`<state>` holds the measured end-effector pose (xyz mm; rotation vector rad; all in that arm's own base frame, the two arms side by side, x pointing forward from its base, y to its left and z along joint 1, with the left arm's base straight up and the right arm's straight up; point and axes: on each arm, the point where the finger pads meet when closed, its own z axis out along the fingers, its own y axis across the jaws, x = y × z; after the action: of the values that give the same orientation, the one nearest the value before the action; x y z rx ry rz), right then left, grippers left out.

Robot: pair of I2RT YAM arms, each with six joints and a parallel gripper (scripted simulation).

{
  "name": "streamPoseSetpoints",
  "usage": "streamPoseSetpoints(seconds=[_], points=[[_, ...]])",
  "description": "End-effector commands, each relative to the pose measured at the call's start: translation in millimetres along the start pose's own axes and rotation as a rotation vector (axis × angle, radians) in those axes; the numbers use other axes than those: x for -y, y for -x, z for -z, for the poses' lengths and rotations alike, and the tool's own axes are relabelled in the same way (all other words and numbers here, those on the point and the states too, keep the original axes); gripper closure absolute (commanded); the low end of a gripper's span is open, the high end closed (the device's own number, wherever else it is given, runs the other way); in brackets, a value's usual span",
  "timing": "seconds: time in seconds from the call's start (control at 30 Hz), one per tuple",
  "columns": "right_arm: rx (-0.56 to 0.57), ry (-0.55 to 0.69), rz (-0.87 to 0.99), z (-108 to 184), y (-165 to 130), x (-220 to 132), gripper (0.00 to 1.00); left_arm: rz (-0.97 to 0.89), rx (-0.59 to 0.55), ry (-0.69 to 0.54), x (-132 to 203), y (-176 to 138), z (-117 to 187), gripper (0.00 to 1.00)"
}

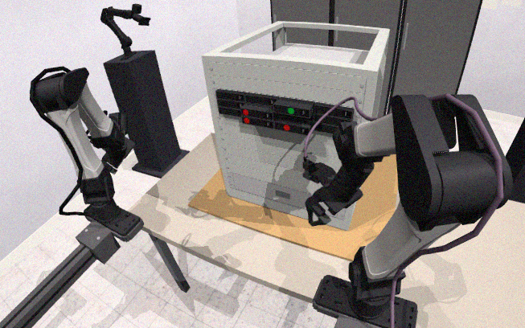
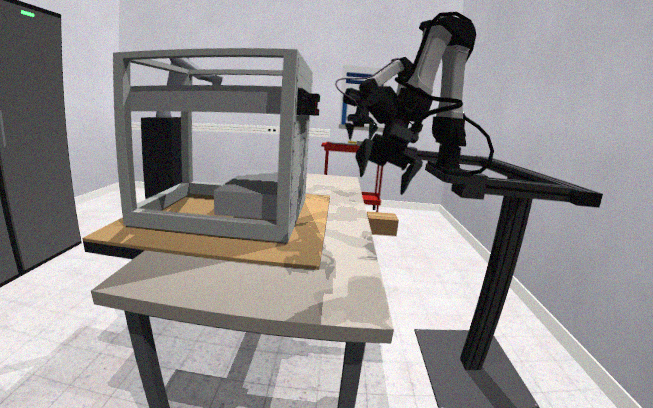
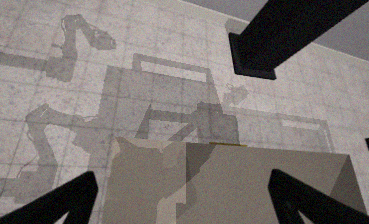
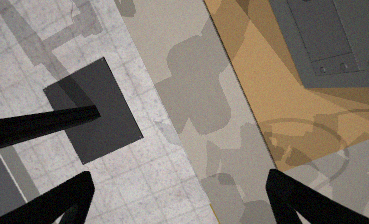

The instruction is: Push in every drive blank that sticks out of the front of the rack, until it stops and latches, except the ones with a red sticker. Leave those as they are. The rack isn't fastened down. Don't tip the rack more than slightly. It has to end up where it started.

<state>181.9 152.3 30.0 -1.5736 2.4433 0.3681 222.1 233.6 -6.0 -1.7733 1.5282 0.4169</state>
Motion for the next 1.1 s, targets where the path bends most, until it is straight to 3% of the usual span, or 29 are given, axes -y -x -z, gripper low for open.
streamPoseSetpoints(seconds=[0.0, 0.6, 0.77, 1.07], points=[[0.013, -0.007, 0.005, 2.5, 4.1, 1.6, 0.00, 0.006, 0.009, -0.009, 3.7, 3.4, 0.5, 0.00], [0.020, -0.012, 0.000, 2.5, 5.8, 2.8, 0.00, 0.007, 0.017, -0.010, 4.2, 4.9, 0.6, 0.00], [0.064, -0.049, -0.037, 5.5, 9.9, 4.1, 0.00, -0.010, 0.041, -0.037, 5.7, 4.6, 10.6, 0.00], [0.240, -0.186, -0.137, 28.1, 28.1, 8.0, 0.00, -0.094, 0.073, -0.097, 0.2, -14.4, 50.8, 0.00]])
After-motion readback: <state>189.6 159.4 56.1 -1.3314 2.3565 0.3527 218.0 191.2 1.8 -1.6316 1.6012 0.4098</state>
